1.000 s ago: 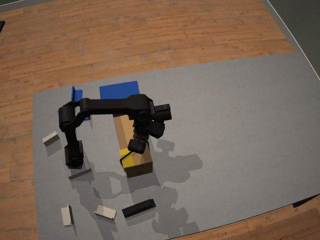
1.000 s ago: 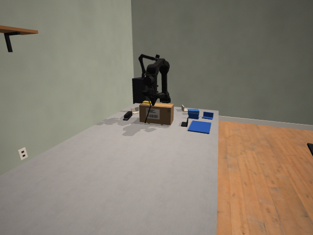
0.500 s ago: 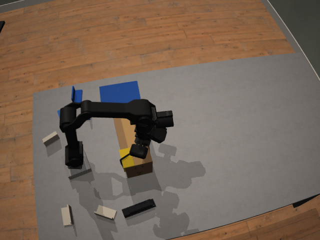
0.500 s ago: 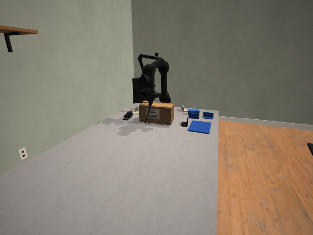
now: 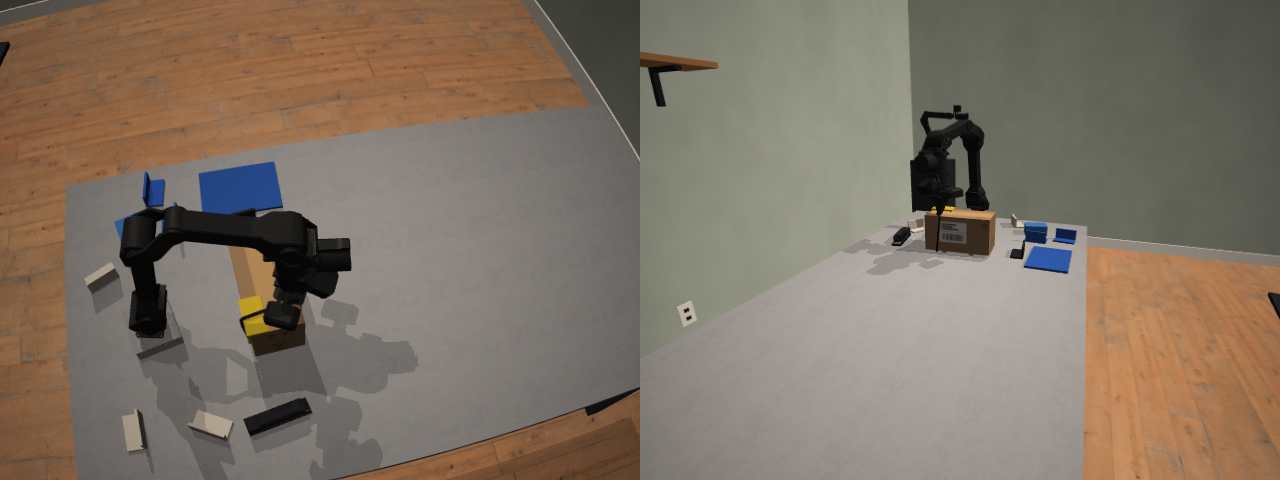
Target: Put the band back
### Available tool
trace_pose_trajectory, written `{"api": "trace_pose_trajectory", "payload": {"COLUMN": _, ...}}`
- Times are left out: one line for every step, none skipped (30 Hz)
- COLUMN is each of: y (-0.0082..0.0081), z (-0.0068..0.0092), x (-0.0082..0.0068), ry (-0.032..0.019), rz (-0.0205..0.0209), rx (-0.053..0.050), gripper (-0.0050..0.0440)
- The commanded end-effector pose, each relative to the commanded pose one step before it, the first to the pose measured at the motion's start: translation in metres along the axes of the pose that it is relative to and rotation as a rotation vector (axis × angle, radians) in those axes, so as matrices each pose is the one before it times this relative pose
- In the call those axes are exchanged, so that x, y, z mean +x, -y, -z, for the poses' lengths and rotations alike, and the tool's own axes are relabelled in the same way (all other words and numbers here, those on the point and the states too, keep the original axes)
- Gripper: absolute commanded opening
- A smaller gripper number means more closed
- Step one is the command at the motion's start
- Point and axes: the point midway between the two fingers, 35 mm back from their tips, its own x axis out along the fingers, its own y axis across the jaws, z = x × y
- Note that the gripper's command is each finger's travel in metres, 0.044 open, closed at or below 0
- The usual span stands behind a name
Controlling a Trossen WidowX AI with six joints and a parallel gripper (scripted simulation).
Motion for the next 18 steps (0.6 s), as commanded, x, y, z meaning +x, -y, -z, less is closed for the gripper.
{"api": "trace_pose_trajectory", "payload": {"y": 0.01800, "z": -0.00813, "x": 0.00313, "ry": -0.00378, "rz": 0.02818, "rx": 0.0167, "gripper": 0.0000}}
{"api": "trace_pose_trajectory", "payload": {"y": 0.00211, "z": -0.00103, "x": 0.00000, "ry": 0.00002, "rz": -0.00001, "rx": 0.0000, "gripper": 0.0000}}
{"api": "trace_pose_trajectory", "payload": {"y": 0.00173, "z": -0.00083, "x": 0.00000, "ry": 0.00001, "rz": -0.00001, "rx": 0.0000, "gripper": 0.0000}}
{"api": "trace_pose_trajectory", "payload": {"y": 0.00104, "z": -0.00049, "x": 0.00000, "ry": 0.00001, "rz": -0.00001, "rx": 0.0000, "gripper": 0.0000}}
{"api": "trace_pose_trajectory", "payload": {"y": 0.00035, "z": -0.00016, "x": 0.00000, "ry": 0.00000, "rz": 0.00000, "rx": 0.0000, "gripper": 0.0000}}
{"api": "trace_pose_trajectory", "payload": {"y": 0.00000, "z": 0.00000, "x": 0.00000, "ry": 0.00000, "rz": 0.00000, "rx": 0.0000, "gripper": 0.0000}}
{"api": "trace_pose_trajectory", "payload": {"y": 0.00000, "z": 0.00000, "x": 0.00000, "ry": 0.00000, "rz": 0.00000, "rx": 0.0000, "gripper": 0.0000}}
{"api": "trace_pose_trajectory", "payload": {"y": 0.00000, "z": 0.00000, "x": 0.00000, "ry": 0.00000, "rz": 0.00000, "rx": 0.0000, "gripper": 0.0000}}
{"api": "trace_pose_trajectory", "payload": {"y": 0.00000, "z": 0.00000, "x": 0.00000, "ry": 0.00000, "rz": 0.00000, "rx": 0.0000, "gripper": 0.0000}}
{"api": "trace_pose_trajectory", "payload": {"y": 0.00000, "z": 0.00000, "x": 0.00000, "ry": 0.00000, "rz": 0.00000, "rx": 0.0000, "gripper": 0.0000}}
{"api": "trace_pose_trajectory", "payload": {"y": 0.00000, "z": 0.00000, "x": 0.00000, "ry": 0.00000, "rz": 0.00000, "rx": 0.0000, "gripper": 0.0000}}
{"api": "trace_pose_trajectory", "payload": {"y": 0.00000, "z": 0.00000, "x": 0.00000, "ry": 0.00000, "rz": 0.00000, "rx": 0.0000, "gripper": 0.0000}}
{"api": "trace_pose_trajectory", "payload": {"y": 0.00000, "z": 0.00000, "x": 0.00000, "ry": 0.00000, "rz": 0.00000, "rx": 0.0000, "gripper": 0.0000}}
{"api": "trace_pose_trajectory", "payload": {"y": 0.00026, "z": 0.00001, "x": 0.00000, "ry": -0.00012, "rz": 0.00054, "rx": 0.0007, "gripper": 0.0000}}
{"api": "trace_pose_trajectory", "payload": {"y": 0.00000, "z": 0.00000, "x": 0.00000, "ry": 0.00000, "rz": 0.00000, "rx": 0.0000, "gripper": 0.0000}}
{"api": "trace_pose_trajectory", "payload": {"y": 0.00000, "z": 0.00000, "x": 0.00000, "ry": 0.00000, "rz": 0.00000, "rx": 0.0000, "gripper": 0.0000}}
{"api": "trace_pose_trajectory", "payload": {"y": 0.00000, "z": 0.00000, "x": 0.00000, "ry": 0.00000, "rz": 0.00000, "rx": 0.0000, "gripper": 0.0000}}
{"api": "trace_pose_trajectory", "payload": {"y": 0.00000, "z": 0.00000, "x": 0.00000, "ry": 0.00000, "rz": 0.00000, "rx": 0.0000, "gripper": 0.0000}}
